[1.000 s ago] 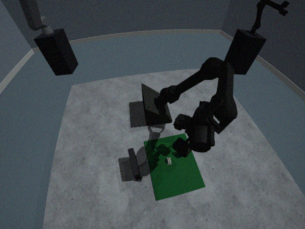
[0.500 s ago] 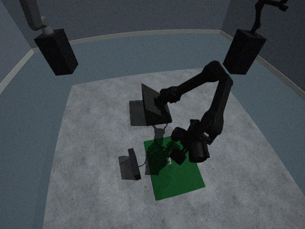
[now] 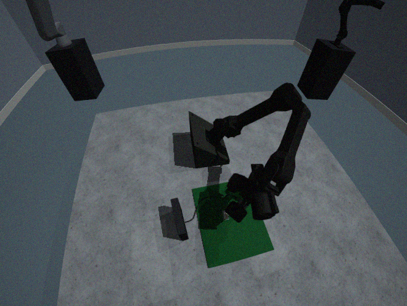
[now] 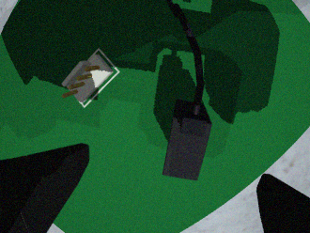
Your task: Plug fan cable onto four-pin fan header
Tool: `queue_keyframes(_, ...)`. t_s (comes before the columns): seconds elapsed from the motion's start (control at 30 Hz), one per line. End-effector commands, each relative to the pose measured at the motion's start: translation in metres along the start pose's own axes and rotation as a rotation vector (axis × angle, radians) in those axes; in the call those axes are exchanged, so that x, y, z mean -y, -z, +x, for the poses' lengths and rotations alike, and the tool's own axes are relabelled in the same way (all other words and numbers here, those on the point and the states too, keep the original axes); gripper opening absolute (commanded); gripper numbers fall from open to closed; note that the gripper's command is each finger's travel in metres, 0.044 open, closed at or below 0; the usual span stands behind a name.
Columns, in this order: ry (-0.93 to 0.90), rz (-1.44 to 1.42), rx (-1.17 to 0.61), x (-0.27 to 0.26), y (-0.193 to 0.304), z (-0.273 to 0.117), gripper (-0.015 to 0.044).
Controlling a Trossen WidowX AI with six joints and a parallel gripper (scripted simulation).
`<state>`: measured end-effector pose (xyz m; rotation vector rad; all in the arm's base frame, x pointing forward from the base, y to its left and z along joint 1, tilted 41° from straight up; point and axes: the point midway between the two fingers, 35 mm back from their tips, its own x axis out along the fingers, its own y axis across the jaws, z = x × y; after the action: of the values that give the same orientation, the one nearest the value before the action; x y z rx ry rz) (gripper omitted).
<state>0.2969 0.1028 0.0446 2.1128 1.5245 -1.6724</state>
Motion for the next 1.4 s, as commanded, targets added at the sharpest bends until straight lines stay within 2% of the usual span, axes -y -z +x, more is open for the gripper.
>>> queue_keyframes(0.0, 0.008, 0.008, 0.003, 0.001, -0.002, 0.008, 0.044)
queue_keyframes(0.67, 0.01, 0.008, 0.001, 0.003, -0.003, 0.031, 0.044)
queue_keyframes(1.2, 0.005, 0.001, 0.001, 0.002, -0.001, 0.03, 0.002)
queue_keyframes(1.23, 0.005, 0.001, 0.001, 0.002, -0.001, 0.03, 0.0)
queue_keyframes(1.37, 0.005, 0.003, 0.002, 0.001, -0.001, 0.019, 0.0)
